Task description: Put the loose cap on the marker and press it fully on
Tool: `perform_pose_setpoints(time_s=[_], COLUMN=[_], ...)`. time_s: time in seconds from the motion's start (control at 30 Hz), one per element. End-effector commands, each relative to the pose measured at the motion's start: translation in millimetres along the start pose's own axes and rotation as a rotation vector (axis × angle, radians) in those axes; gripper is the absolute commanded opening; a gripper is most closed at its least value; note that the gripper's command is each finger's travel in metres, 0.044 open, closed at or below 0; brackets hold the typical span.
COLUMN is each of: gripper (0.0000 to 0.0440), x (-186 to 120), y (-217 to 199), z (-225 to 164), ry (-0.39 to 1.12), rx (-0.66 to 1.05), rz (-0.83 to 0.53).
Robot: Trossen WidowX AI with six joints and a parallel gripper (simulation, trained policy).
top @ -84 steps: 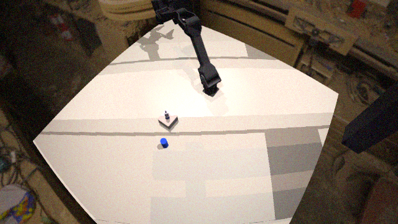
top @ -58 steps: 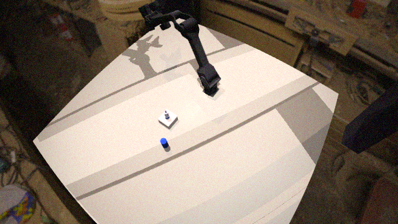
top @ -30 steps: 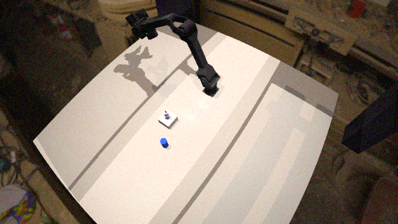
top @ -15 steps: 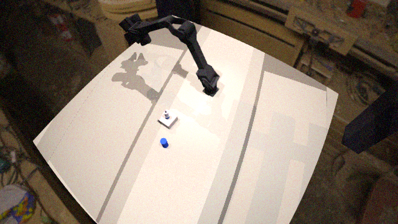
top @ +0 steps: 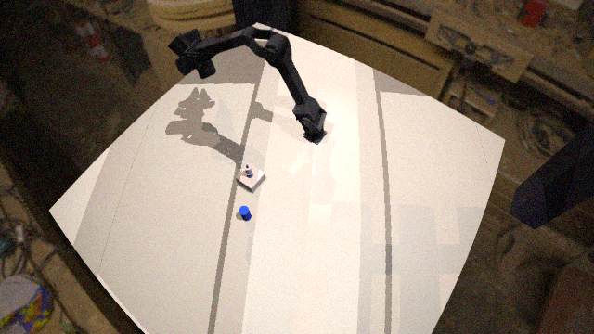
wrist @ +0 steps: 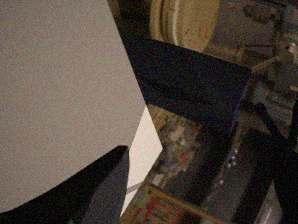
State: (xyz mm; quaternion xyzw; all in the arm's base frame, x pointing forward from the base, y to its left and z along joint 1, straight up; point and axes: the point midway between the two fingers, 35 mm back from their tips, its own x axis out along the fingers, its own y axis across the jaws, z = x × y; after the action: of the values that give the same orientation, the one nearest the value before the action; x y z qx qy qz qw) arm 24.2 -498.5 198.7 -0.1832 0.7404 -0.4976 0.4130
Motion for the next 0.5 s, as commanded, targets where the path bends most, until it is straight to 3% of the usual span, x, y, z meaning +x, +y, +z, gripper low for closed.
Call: perform_pose_setpoints(time_s=[0.0,0.47], gripper=[0.0300,0.0304], x=[-9,-49], y=[4,21], z=[11,53], ry=[-0.037,-0.167], rx=[0.015,0.062], rz=[0.013,0.065])
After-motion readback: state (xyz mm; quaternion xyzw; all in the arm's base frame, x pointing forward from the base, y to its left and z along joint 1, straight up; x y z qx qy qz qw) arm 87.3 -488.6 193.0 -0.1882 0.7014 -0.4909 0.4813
